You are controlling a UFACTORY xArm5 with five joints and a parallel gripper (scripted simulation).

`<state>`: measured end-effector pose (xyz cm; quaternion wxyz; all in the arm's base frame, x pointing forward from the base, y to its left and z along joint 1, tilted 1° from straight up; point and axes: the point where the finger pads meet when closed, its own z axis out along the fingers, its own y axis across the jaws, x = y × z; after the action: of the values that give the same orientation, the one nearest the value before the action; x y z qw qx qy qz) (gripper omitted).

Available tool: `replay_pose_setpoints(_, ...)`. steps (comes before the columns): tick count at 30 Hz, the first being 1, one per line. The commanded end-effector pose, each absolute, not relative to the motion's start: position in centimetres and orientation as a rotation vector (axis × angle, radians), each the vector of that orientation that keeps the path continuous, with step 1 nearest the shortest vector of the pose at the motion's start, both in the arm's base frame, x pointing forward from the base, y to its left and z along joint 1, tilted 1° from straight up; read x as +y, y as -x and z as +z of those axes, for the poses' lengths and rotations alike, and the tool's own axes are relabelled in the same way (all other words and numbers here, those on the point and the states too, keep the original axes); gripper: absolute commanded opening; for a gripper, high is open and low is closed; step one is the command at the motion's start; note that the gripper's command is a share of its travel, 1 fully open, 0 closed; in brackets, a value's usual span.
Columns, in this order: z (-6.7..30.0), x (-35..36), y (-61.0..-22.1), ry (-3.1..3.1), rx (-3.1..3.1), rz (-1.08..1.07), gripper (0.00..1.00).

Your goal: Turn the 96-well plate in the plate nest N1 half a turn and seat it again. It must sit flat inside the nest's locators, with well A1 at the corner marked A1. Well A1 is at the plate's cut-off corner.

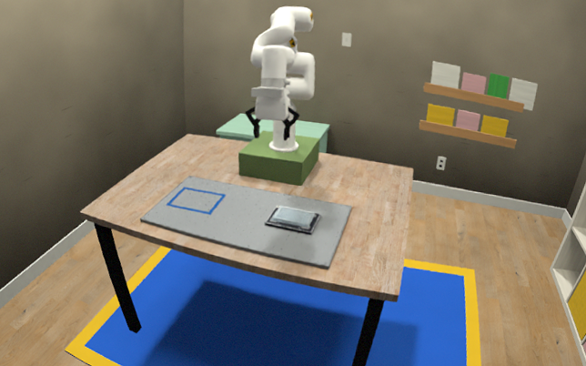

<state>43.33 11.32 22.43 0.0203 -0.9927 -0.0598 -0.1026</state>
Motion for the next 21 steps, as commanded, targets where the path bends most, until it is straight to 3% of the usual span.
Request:
replay_pose_setpoints(1, 22.9, 9.4, -43.2, 3.107, -0.141, -0.249, 1.0)
replay_pose_setpoints(21, 24.4, 2.5, -41.3, 3.138, -0.048, -0.088, 1.0)
